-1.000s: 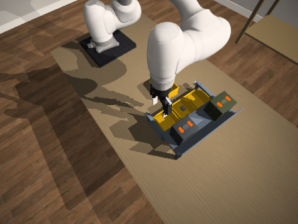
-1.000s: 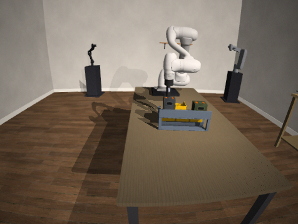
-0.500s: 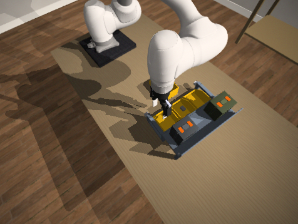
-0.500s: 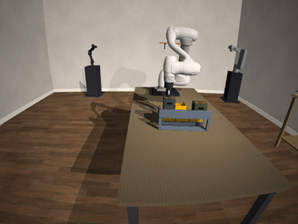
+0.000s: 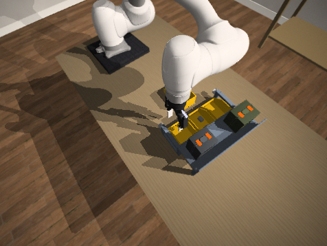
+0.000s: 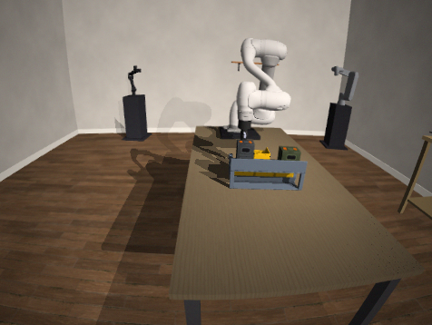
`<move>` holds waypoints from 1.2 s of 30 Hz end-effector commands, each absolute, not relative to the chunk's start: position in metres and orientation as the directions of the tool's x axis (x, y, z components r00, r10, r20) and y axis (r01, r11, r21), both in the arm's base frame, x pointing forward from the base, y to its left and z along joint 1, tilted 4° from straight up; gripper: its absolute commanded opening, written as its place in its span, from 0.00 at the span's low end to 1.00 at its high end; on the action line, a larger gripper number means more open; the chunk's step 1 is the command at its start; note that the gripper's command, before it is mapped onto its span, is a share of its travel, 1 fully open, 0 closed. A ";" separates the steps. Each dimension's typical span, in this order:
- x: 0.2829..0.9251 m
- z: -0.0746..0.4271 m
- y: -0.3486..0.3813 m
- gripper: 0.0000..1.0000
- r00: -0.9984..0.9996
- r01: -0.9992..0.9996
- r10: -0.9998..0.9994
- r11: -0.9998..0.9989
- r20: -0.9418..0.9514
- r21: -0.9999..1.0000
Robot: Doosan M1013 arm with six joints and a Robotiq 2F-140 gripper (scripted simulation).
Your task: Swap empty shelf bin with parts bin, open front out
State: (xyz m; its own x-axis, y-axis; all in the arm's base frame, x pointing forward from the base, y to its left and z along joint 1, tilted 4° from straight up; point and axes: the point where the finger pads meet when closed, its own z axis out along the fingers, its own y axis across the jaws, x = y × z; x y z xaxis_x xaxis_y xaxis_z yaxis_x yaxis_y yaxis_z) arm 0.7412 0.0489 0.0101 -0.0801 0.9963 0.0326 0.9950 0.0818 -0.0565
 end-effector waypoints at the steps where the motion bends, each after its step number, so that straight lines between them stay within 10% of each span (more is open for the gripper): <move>1: 0.741 0.010 0.049 0.62 -0.080 0.995 0.996 0.082 0.033 -0.056; 36: 0.741 0.004 0.049 0.62 -0.080 0.995 0.996 0.082 0.033 -0.056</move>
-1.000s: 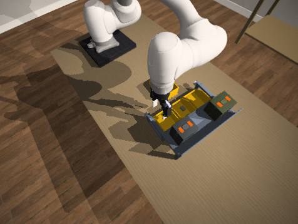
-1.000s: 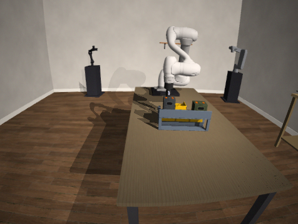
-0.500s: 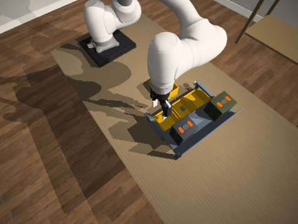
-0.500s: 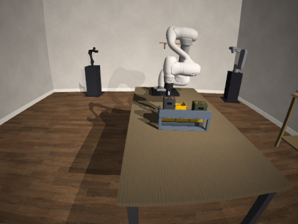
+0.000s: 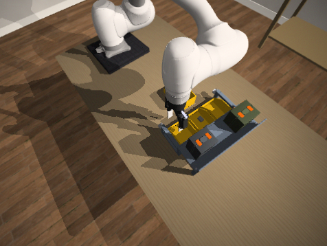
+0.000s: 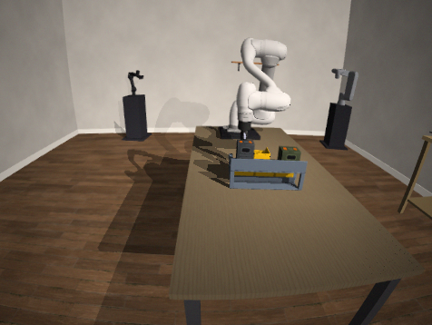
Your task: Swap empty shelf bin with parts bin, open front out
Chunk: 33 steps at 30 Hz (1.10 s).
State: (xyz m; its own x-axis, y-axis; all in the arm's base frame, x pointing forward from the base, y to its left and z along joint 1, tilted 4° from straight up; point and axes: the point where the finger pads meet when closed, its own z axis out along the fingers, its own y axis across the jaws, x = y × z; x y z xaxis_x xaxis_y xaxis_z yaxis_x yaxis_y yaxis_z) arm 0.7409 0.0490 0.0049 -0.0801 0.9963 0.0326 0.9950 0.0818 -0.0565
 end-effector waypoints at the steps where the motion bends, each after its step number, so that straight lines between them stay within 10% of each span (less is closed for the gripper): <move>1: 0.741 0.003 0.049 0.62 -0.080 0.995 0.996 0.082 0.033 -0.056; 33: 0.740 -0.008 0.049 0.62 -0.080 0.995 0.996 0.082 0.033 -0.056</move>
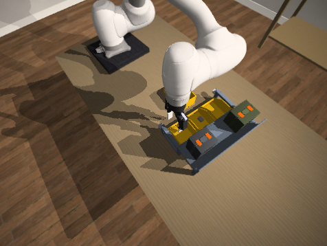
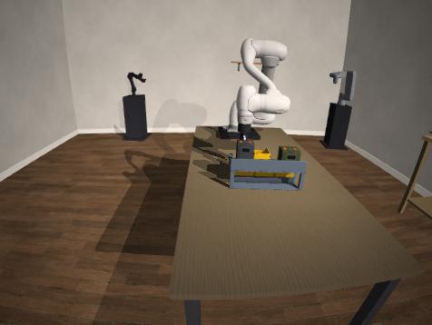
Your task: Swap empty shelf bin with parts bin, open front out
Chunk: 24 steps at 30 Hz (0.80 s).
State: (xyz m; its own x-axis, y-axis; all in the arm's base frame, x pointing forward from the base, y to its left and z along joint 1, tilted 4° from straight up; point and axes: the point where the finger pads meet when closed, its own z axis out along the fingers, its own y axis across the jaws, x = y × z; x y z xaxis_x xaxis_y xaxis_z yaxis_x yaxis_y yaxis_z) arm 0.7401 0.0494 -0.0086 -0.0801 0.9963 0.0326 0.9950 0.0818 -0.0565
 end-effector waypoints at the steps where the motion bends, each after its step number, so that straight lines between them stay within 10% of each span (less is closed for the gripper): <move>1: 0.740 -0.008 0.049 0.62 -0.080 0.995 0.996 0.082 0.033 -0.056; 12: 0.740 -0.008 0.049 0.62 -0.080 0.995 0.996 0.082 0.033 -0.056; 13: 0.740 -0.008 0.049 0.10 -0.080 0.995 0.996 0.082 0.033 -0.056; 24: 0.740 -0.008 0.049 0.10 -0.080 0.995 0.996 0.082 0.033 -0.056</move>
